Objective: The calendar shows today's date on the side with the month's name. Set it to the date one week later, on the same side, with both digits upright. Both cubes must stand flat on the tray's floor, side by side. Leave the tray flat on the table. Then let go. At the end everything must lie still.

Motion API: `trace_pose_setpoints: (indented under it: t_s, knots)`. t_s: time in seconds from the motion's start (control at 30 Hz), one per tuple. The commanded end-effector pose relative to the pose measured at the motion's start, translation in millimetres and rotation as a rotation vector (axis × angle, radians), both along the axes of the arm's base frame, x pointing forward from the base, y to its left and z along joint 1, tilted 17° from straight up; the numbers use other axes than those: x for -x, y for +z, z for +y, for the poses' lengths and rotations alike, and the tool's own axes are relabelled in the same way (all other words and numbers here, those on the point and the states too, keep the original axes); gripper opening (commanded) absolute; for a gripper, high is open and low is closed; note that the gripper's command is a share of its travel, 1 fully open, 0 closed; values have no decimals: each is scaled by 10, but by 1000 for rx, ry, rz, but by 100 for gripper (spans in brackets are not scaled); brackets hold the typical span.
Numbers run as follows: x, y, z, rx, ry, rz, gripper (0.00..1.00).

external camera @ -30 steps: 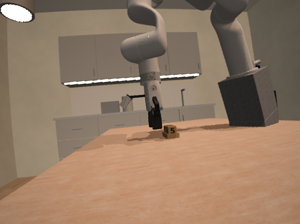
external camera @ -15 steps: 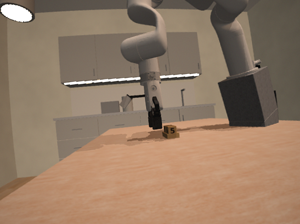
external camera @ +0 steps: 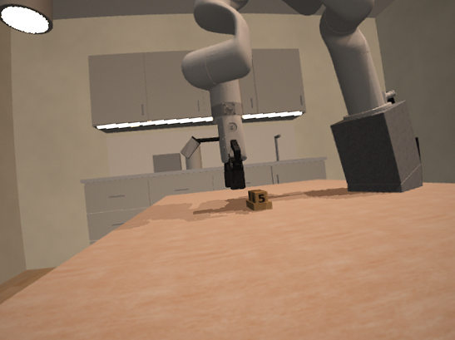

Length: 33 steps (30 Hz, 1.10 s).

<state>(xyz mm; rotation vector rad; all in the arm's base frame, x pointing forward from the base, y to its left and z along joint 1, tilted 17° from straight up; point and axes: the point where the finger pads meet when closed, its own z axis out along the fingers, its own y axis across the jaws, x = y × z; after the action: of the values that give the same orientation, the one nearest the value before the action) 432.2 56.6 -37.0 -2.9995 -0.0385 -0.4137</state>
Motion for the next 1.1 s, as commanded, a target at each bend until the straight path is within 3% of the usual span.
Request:
trace_pose_setpoints:
  t_s: [0.0,0.3,0.6,0.83,1.07]
  knots:
    - [-2,30,-3,-1,-1,0,100]
    - [18,20,-42,-70,-244,30,100]
    - [85,-14,-165,-77,-270,33,100]
    - [104,-24,-201,-140,-495,60,100]
    - [168,-56,-321,-142,-502,61,100]
